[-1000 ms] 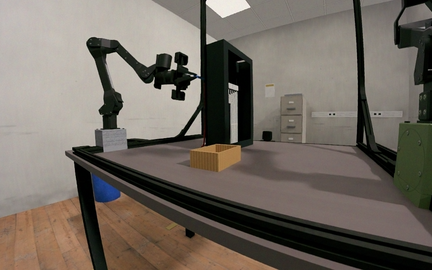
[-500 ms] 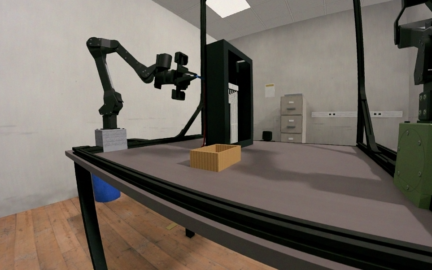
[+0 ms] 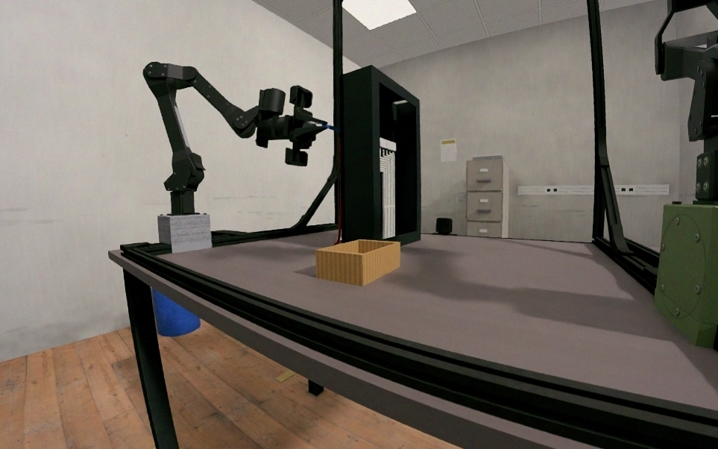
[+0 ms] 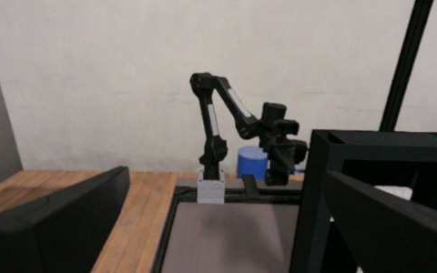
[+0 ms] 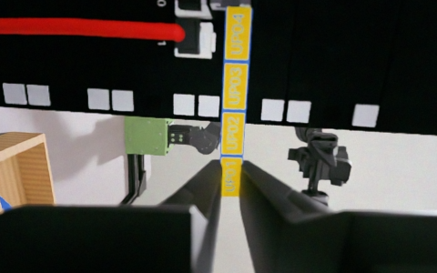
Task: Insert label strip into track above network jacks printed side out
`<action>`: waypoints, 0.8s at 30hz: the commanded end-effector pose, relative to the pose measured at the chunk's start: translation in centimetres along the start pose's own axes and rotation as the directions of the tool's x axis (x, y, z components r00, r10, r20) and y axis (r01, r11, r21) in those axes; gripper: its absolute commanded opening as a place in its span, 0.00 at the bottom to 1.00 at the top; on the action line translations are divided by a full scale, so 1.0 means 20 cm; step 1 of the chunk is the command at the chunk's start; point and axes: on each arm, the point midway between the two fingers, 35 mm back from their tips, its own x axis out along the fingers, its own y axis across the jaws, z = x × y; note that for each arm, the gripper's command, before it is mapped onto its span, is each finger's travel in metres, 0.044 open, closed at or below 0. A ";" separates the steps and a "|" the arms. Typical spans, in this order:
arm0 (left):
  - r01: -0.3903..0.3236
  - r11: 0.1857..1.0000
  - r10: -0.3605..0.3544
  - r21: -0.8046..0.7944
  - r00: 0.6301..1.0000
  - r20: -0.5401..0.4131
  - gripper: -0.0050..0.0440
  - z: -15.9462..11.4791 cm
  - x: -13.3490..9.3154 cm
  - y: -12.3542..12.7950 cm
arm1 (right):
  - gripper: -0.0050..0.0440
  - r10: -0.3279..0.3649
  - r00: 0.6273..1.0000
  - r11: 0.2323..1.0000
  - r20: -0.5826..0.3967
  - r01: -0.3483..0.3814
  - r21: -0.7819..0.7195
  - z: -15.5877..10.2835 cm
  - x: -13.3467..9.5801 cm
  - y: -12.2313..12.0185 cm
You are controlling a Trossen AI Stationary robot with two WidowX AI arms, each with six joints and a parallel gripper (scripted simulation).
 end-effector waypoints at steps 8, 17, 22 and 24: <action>0.002 1.000 -0.002 0.005 1.000 0.000 1.00 0.02 0.00 0.00 | 0.00 -0.027 1.000 0.999 0.002 0.027 0.026 -0.01 0.00 -0.07; 0.002 1.000 -0.002 0.005 1.000 0.000 1.00 0.02 0.00 0.00 | 0.00 -0.027 1.000 0.999 0.002 0.027 0.026 -0.01 0.00 -0.06; 0.002 1.000 -0.002 0.005 1.000 0.000 1.00 0.02 0.00 0.00 | 0.00 -0.027 1.000 0.999 0.002 0.027 0.026 -0.01 0.00 -0.05; 0.002 1.000 -0.002 0.005 1.000 0.000 1.00 0.02 0.00 0.00 | 0.00 -0.027 1.000 0.999 0.002 0.027 0.026 -0.01 0.00 -0.05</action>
